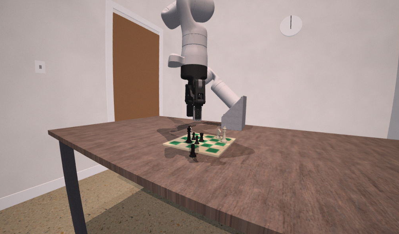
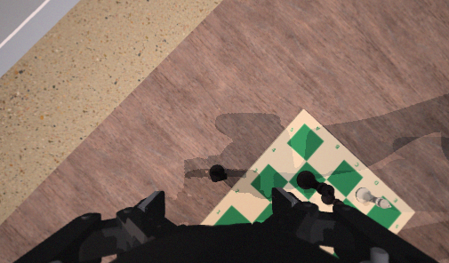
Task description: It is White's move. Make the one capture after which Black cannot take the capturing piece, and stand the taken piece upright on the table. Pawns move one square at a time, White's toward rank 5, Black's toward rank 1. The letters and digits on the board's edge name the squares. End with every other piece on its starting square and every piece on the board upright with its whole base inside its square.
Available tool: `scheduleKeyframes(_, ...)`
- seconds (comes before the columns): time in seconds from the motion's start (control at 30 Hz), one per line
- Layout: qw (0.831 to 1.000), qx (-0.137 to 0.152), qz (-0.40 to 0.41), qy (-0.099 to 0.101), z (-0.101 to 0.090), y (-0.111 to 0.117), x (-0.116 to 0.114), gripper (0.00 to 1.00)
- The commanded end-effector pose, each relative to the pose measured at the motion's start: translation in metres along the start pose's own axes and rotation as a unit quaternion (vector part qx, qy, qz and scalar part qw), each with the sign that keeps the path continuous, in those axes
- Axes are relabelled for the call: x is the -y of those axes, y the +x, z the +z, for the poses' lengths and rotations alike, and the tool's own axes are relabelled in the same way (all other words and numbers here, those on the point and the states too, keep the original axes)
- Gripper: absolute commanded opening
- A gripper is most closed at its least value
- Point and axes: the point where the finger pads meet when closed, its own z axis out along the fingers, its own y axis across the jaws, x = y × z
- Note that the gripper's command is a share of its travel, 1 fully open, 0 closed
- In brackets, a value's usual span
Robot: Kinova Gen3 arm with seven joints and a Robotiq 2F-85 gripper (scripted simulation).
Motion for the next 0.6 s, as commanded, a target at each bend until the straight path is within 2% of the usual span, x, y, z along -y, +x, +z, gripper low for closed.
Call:
scheduleKeyframes(0.0, 1.000, 0.000, 0.000, 0.001, -0.0013, 0.0001, 0.0006, 1.00)
scheduleKeyframes(0.57, 1.000, 0.000, 0.014, 0.001, -0.0021, -0.0041, -0.0002, 1.00)
